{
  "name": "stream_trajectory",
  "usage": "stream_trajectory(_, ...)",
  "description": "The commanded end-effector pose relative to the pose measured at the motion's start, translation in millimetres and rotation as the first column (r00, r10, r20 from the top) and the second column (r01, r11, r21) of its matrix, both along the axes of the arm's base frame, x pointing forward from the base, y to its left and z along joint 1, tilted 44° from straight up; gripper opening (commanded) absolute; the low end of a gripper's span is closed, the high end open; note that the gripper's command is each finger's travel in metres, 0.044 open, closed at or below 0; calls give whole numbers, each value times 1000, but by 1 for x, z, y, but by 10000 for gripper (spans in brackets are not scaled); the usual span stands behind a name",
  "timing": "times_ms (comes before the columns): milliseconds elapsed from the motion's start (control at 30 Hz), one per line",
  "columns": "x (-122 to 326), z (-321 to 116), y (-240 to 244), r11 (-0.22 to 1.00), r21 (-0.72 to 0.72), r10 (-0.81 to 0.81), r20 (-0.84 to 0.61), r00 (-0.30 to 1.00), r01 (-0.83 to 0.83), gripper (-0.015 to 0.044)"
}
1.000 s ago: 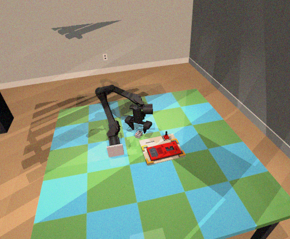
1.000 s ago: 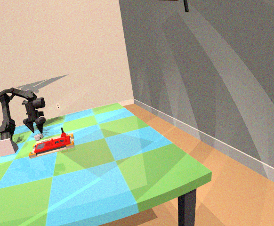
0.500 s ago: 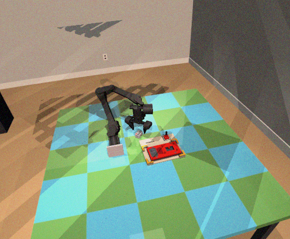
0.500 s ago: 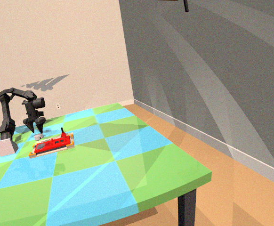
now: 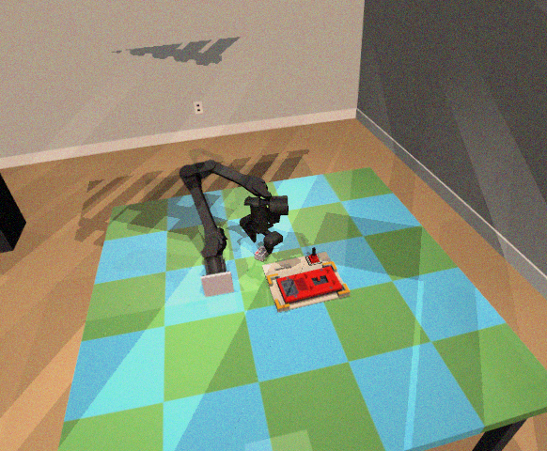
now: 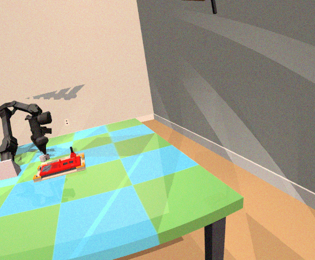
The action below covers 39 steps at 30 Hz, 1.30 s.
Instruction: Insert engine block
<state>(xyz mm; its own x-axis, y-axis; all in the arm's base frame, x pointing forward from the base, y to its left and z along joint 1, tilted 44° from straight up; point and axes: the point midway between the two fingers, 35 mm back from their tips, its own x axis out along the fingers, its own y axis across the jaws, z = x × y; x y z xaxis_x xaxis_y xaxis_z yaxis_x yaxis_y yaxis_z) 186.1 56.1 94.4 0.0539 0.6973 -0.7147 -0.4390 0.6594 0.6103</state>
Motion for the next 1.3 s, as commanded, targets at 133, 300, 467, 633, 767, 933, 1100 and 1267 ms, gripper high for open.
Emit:
stream_trajectory(133,0,1,-1,977,-8,-208,-206,956,211,440)
stream_trajectory(300,0,2,-2,944,-33,-322,-321,891,329,440)
stream_trajectory(467,0,3,-3,896,-71,-424,-427,799,438,440)
stream_trajectory(633,0,4,-4,836,-122,-513,-521,682,535,440)
stream_trajectory(767,0,4,-4,780,-171,-572,-586,574,602,440)
stream_trajectory(933,0,5,-5,702,-242,-628,-652,424,670,440)
stream_trajectory(1100,0,6,-5,618,-320,-665,-700,260,718,440)
stream_trajectory(1267,0,6,-6,529,-404,-680,-727,89,746,440)
